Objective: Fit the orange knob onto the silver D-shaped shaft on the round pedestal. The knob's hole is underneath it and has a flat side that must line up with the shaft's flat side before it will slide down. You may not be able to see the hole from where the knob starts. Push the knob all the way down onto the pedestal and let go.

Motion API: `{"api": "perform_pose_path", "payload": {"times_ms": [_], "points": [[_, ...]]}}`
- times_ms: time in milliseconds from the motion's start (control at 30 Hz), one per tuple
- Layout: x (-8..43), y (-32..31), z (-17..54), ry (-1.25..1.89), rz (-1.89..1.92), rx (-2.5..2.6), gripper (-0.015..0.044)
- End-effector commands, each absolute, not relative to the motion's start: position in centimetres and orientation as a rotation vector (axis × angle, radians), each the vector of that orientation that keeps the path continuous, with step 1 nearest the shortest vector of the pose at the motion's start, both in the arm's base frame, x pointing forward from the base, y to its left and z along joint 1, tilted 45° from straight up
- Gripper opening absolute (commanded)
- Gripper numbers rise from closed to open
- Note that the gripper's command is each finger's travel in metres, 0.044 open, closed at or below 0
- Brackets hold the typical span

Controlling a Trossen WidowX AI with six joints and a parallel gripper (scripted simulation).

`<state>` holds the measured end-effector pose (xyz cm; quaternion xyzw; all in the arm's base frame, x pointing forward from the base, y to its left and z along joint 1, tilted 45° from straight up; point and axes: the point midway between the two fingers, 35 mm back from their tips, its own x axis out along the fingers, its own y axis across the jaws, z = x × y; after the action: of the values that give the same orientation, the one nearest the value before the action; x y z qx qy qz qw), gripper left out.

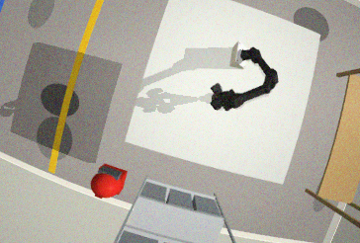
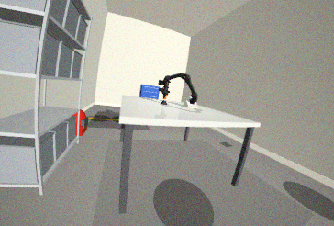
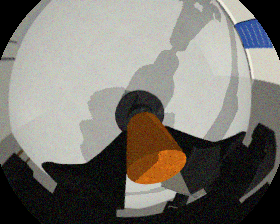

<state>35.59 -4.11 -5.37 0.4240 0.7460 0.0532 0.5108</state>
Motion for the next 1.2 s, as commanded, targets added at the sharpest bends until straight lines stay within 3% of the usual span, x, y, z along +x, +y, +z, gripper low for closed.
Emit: {"api": "perform_pose_path", "payload": {"times_ms": [0,1167], "points": [[35.71,-4.04,-5.48,1.789,0.127,1.024,0.0000],[35.34,-4.25,-5.02,1.735,0.308,0.874,0.0000]]}}
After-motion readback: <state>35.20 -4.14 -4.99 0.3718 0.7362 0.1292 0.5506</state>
